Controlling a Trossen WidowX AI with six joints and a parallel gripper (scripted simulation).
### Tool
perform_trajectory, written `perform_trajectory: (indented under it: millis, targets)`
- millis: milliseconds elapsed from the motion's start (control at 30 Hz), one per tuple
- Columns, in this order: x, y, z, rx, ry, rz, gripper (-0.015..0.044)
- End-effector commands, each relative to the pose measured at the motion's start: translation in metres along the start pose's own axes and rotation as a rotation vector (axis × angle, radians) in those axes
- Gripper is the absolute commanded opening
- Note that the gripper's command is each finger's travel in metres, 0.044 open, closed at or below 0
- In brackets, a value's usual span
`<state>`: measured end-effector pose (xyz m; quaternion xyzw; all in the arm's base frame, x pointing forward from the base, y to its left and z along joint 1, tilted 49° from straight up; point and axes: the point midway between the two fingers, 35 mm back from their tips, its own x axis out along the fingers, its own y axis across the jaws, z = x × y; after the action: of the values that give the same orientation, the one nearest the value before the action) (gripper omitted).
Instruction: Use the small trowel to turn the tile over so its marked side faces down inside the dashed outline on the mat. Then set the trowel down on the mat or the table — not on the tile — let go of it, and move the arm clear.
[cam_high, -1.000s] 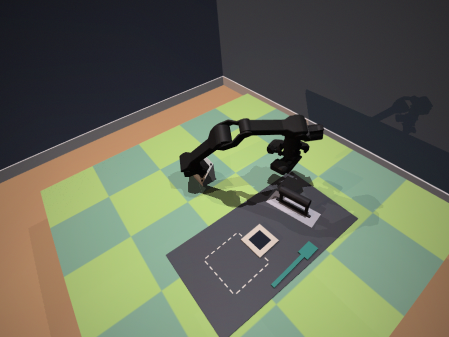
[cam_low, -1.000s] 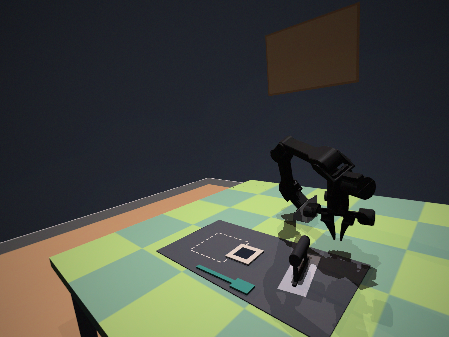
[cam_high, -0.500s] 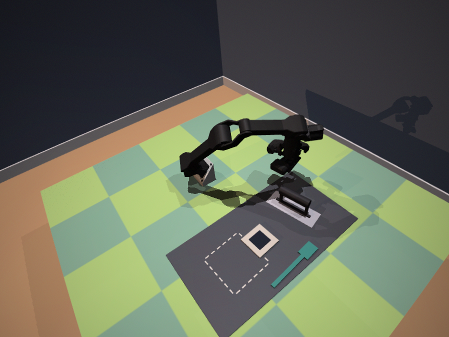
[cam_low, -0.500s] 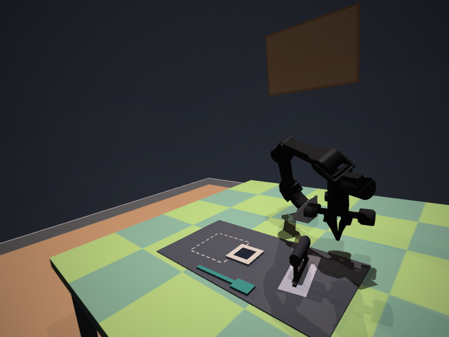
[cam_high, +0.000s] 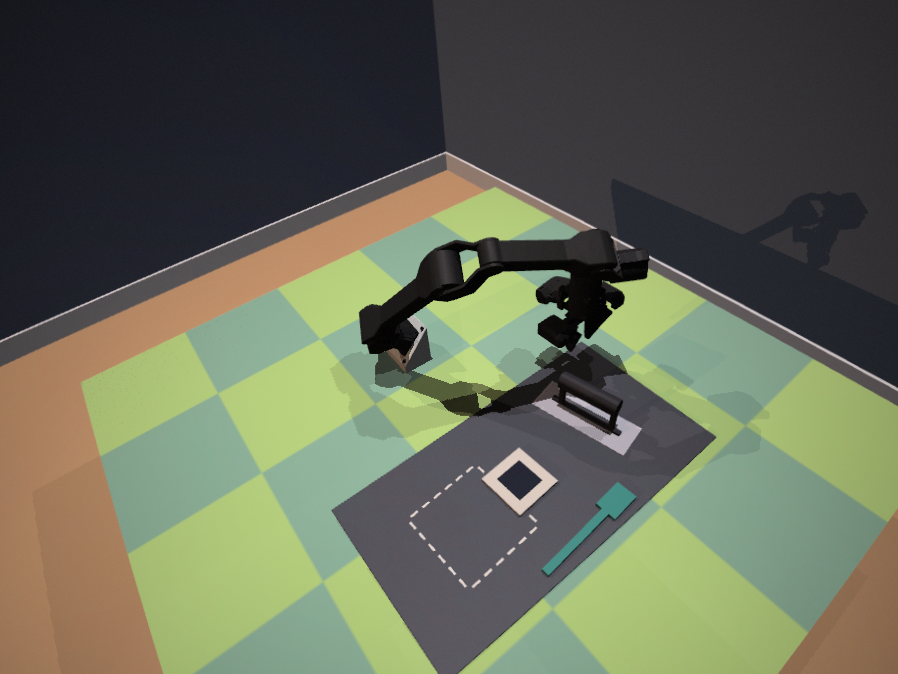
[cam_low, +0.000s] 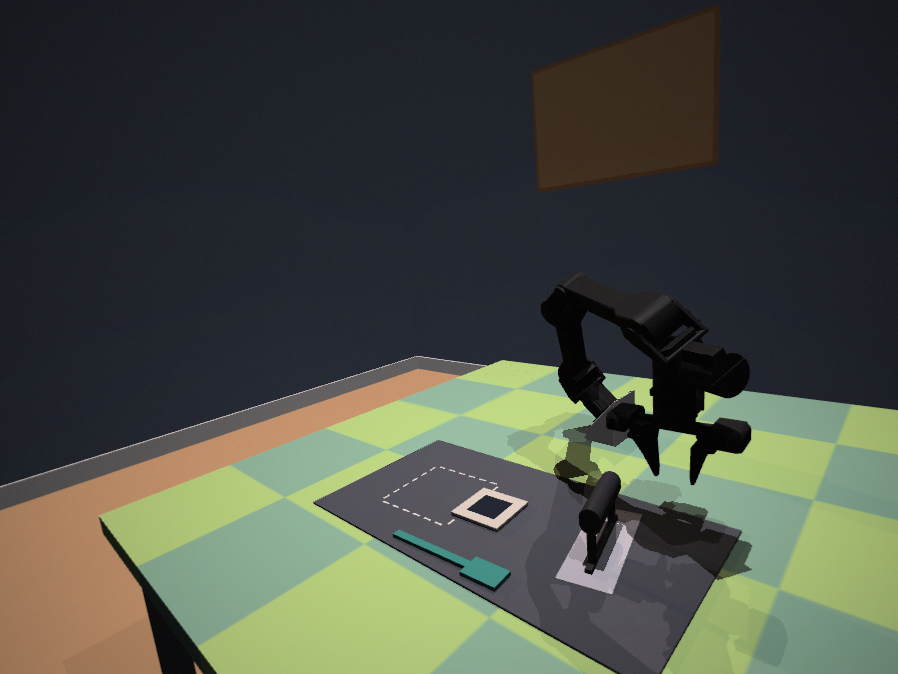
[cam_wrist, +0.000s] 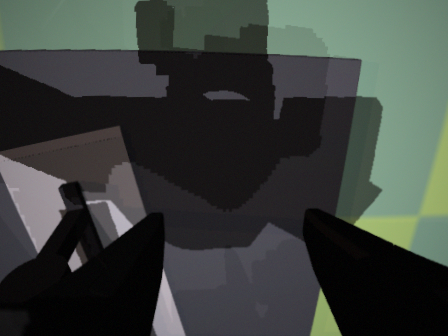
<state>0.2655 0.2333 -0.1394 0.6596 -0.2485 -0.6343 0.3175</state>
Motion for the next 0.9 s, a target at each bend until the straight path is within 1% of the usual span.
perform_trajectory:
  millis: [0, 867]
  targets:
    - [-0.001, 0.004, -0.006, 0.138, 0.000, 0.002, 0.0270]
    - [-0.011, 0.022, -0.037, 1.039, -0.005, -0.005, 0.0270]
